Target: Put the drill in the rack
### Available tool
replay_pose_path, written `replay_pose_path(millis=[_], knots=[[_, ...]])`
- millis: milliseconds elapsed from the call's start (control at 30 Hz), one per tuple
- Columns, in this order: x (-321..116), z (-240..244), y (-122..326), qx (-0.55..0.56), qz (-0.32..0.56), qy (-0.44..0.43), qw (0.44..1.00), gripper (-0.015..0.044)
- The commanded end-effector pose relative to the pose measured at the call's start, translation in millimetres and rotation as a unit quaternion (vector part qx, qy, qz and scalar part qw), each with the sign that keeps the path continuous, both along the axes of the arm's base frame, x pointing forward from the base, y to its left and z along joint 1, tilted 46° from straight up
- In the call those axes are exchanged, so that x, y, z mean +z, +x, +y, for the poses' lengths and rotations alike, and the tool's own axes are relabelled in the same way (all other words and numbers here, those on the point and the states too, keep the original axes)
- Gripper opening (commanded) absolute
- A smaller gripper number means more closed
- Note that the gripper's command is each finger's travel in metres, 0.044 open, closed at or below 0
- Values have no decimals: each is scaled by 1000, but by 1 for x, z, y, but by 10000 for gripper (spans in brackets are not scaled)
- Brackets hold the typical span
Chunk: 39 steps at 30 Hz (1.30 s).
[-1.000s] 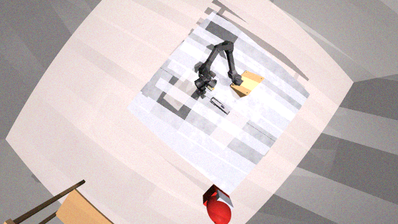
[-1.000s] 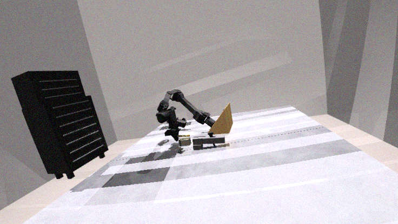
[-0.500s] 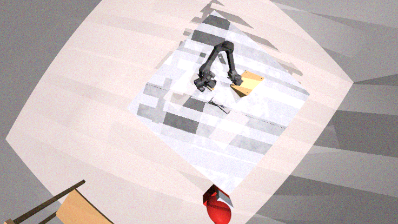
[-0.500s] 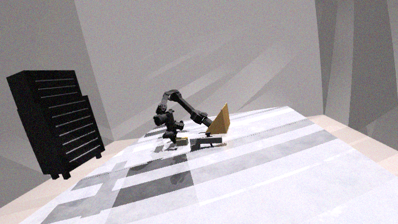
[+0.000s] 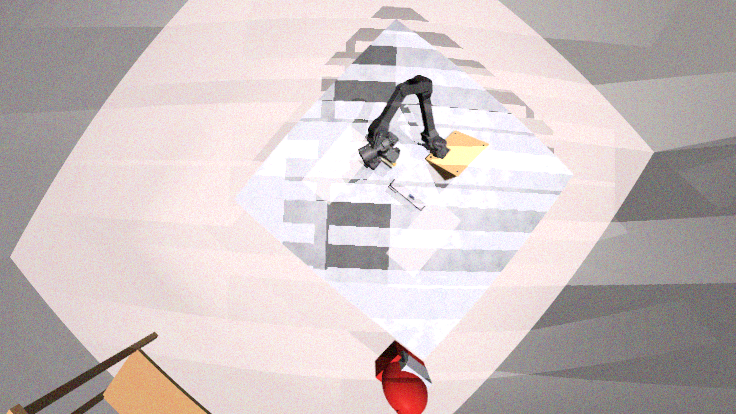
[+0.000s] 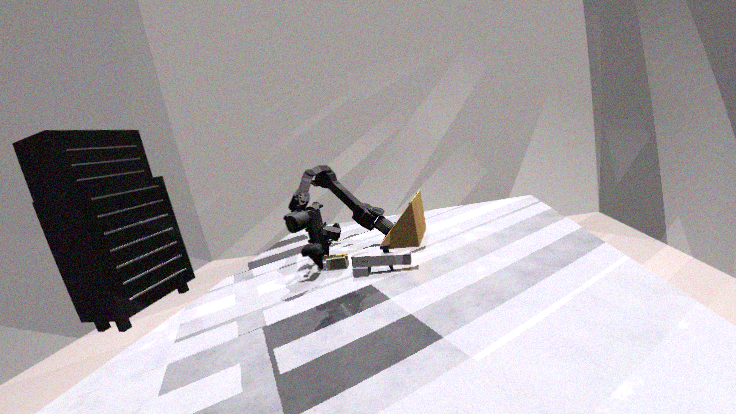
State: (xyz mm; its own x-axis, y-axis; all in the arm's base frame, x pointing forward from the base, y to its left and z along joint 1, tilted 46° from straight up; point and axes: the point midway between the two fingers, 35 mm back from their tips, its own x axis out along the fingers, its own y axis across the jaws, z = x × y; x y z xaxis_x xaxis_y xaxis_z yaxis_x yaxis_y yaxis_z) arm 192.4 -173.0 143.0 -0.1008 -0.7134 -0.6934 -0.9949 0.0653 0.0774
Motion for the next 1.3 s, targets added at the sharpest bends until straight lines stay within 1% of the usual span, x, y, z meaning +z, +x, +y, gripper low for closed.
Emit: replay_pose_path(millis=[0,67,633,700,733,800,967,1133,1267], knots=[[0,0,0,-1,0,0,1000,394],[0,0,0,-1,0,0,1000,440],[52,54,8,1,1,3,1000,440],[55,57,8,1,1,3,1000,440],[47,52,9,3,-3,4,1000,440],[45,63,19,-3,-41,9,999,440],[35,110,51,-31,-176,47,983,440],[27,166,73,-67,-288,113,949,440],[21,216,83,-103,-355,179,912,440]])
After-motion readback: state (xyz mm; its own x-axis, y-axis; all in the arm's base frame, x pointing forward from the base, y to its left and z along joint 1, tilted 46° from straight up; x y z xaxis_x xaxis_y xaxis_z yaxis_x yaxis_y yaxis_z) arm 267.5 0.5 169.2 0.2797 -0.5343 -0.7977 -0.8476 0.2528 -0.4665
